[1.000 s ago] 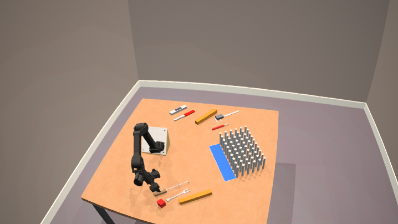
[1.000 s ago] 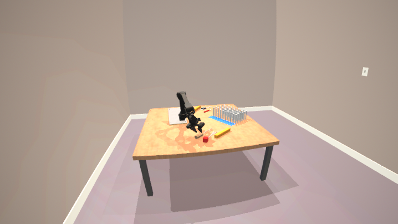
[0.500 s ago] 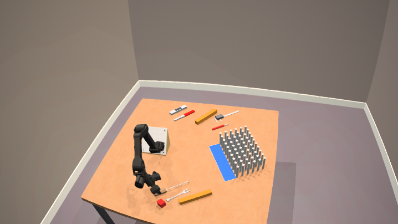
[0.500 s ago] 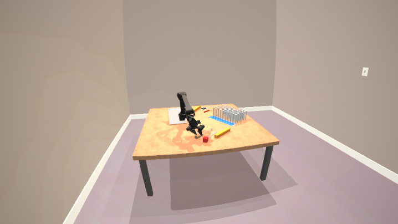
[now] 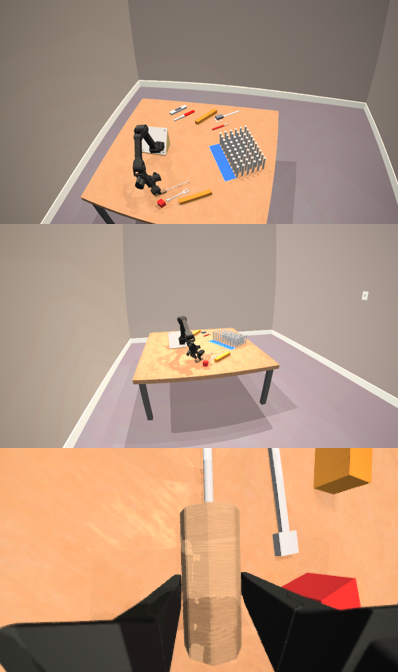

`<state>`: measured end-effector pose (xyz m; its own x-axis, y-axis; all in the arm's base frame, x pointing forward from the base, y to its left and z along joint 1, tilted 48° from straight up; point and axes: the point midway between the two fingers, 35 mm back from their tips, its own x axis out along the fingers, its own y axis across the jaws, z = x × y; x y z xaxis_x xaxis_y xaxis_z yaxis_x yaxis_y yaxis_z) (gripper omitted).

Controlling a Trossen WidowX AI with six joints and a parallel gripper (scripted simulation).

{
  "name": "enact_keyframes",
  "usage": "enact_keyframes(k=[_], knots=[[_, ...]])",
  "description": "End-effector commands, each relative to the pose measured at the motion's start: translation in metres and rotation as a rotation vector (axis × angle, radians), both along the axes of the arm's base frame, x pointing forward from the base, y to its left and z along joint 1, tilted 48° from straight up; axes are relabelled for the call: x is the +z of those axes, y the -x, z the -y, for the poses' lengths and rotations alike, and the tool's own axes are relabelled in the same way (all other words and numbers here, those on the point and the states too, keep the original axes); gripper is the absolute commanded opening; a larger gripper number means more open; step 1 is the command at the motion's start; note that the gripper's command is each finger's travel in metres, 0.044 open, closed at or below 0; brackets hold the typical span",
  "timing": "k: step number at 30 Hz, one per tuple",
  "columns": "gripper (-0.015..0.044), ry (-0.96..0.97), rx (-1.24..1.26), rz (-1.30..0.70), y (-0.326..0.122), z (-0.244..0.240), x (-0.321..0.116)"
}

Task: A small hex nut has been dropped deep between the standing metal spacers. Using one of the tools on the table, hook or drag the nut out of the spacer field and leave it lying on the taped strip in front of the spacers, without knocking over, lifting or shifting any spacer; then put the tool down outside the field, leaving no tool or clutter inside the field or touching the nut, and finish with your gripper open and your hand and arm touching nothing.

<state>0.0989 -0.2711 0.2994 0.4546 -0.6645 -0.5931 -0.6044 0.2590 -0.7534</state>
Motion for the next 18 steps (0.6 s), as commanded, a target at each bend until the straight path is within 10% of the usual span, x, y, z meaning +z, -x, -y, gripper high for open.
enact_keyframes(k=[1, 8, 18], knots=[[0.0161, 0.000, 0.005, 0.000, -0.001, 0.000, 0.000], [0.0000, -0.002, 0.005, -0.001, -0.005, -0.013, 0.018], [0.0000, -0.005, 0.001, 0.003, -0.009, -0.049, 0.057]])
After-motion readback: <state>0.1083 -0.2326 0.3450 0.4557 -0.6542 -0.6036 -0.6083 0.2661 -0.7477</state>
